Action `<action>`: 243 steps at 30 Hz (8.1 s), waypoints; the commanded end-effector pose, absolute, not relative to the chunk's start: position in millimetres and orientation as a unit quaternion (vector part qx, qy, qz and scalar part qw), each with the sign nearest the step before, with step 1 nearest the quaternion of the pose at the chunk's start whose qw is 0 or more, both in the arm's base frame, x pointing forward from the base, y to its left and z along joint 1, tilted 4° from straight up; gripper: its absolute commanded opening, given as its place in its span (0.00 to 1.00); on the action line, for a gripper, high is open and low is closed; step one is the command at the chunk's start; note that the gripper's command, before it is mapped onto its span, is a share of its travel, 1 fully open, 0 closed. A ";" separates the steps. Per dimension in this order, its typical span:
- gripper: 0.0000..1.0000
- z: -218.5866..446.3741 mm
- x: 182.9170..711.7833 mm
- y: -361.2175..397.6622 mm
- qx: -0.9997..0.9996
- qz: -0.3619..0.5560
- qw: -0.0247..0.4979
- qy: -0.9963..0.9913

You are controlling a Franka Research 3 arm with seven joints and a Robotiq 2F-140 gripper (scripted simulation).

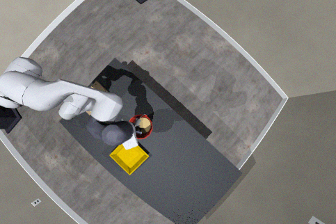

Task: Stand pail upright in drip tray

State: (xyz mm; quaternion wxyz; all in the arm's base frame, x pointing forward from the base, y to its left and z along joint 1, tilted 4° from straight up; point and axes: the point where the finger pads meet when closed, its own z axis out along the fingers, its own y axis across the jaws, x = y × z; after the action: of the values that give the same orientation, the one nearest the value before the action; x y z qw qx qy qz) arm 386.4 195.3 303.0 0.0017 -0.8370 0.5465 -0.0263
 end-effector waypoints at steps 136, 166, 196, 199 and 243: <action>0.00 316.9 456.9 19.8 -0.838 -0.030 0.008 0.544; 0.00 319.9 485.0 -53.6 -0.838 -0.030 0.008 0.544; 0.00 321.4 498.1 -87.8 -0.838 -0.030 0.008 0.544; 0.00 321.4 498.8 -89.6 -0.838 -0.030 0.008 0.544; 0.00 321.6 500.7 -94.7 -0.838 -0.030 0.008 0.544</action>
State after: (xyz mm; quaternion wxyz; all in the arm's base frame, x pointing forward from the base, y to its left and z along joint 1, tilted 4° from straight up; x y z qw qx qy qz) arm 498.0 -92.6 316.0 0.0070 -0.8366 0.5472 -0.0239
